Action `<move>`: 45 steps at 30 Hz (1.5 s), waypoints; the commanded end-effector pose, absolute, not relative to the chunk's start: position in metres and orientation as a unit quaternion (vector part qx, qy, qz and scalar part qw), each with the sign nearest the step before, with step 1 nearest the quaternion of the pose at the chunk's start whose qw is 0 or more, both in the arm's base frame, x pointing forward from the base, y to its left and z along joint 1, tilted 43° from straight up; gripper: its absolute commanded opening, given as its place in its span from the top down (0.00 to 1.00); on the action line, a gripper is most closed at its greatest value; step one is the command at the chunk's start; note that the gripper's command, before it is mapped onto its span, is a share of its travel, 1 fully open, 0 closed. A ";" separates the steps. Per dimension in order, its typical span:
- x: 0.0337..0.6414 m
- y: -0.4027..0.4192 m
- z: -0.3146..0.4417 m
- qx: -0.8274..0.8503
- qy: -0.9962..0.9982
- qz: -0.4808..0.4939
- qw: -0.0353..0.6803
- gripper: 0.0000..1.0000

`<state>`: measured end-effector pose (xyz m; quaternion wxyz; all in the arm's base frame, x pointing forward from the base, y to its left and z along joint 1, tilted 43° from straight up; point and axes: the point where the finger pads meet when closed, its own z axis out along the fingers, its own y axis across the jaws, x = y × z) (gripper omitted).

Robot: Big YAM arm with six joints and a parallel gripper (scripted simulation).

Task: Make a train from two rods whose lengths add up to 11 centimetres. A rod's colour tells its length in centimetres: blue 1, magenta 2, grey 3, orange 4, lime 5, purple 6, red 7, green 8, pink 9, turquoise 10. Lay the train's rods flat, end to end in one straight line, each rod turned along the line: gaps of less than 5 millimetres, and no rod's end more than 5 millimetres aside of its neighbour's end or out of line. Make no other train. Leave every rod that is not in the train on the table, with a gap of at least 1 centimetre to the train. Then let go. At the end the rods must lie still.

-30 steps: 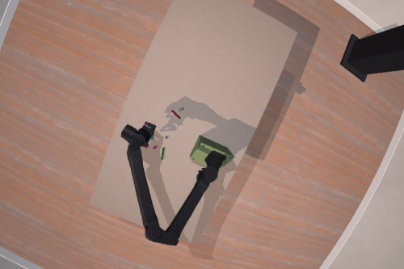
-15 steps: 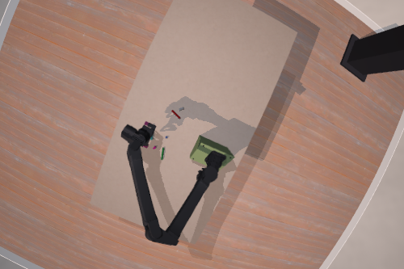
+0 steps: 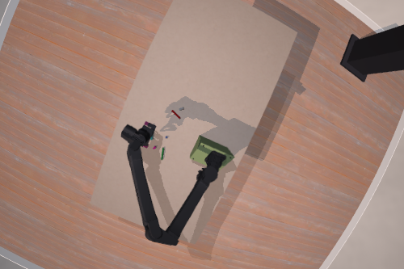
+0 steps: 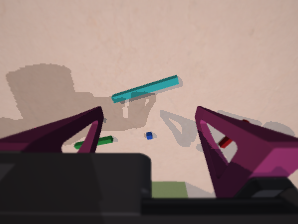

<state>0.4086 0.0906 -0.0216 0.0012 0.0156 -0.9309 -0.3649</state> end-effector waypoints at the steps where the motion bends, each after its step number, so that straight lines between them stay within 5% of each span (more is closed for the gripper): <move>1: 0.418 0.087 -0.019 0.018 -0.931 -0.365 -0.009 0.00; 11: 0.417 0.085 -0.021 0.009 -0.931 -0.365 -0.006 0.00; 45: 0.381 0.008 -0.085 -0.402 -0.845 -0.319 0.148 0.00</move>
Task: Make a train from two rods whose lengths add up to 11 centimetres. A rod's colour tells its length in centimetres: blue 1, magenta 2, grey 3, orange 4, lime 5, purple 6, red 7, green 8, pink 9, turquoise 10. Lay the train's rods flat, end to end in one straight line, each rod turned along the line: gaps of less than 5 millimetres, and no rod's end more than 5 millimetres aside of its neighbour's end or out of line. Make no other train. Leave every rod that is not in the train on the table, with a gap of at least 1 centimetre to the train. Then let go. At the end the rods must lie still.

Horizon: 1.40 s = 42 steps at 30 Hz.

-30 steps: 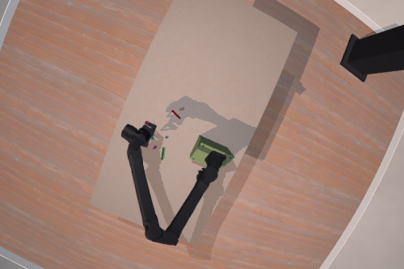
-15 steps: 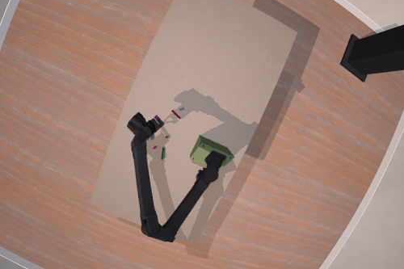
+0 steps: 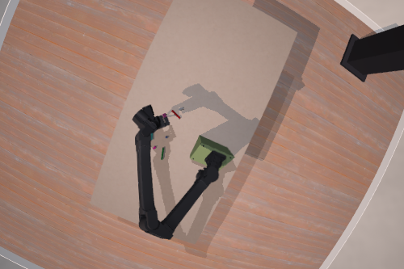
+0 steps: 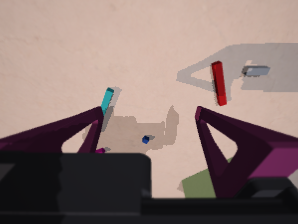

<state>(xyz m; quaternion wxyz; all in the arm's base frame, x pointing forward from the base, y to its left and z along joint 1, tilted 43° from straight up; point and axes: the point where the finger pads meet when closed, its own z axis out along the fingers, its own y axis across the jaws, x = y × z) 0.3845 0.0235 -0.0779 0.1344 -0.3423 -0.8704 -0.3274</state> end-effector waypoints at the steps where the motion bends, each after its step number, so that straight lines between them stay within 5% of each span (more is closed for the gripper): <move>1: 0.381 0.008 -0.085 -0.402 -0.845 -0.319 0.148 0.00; 42: 0.330 -0.048 -0.139 -0.731 -0.583 -0.221 0.277 0.00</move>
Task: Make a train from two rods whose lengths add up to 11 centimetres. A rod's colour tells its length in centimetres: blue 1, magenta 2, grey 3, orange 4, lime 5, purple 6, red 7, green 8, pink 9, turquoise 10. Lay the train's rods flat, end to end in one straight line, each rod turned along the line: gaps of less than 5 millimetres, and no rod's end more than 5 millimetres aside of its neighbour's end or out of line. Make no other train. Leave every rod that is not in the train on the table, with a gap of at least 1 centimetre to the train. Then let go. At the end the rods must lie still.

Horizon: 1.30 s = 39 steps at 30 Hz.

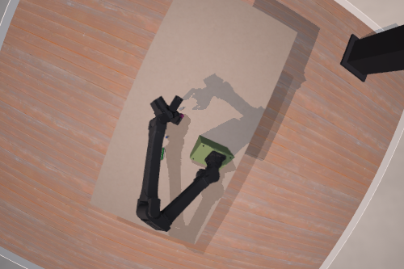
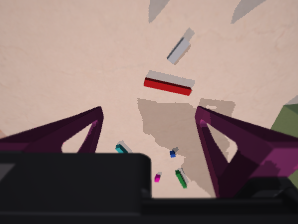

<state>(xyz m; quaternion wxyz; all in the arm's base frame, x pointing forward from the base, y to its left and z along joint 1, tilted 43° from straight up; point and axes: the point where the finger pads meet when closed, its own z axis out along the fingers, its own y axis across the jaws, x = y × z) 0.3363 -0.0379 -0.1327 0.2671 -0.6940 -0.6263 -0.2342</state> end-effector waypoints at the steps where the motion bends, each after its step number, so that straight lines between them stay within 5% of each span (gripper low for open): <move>1: 0.329 -0.047 -0.139 -0.731 -0.583 -0.221 0.279 0.00; 29: 0.297 -0.067 -0.166 -0.856 -0.369 -0.139 0.336 0.00; 30: 0.300 -0.064 -0.163 -0.853 -0.377 -0.139 0.333 0.77; 39: 0.300 -0.068 -0.163 -0.855 -0.373 -0.141 0.332 0.77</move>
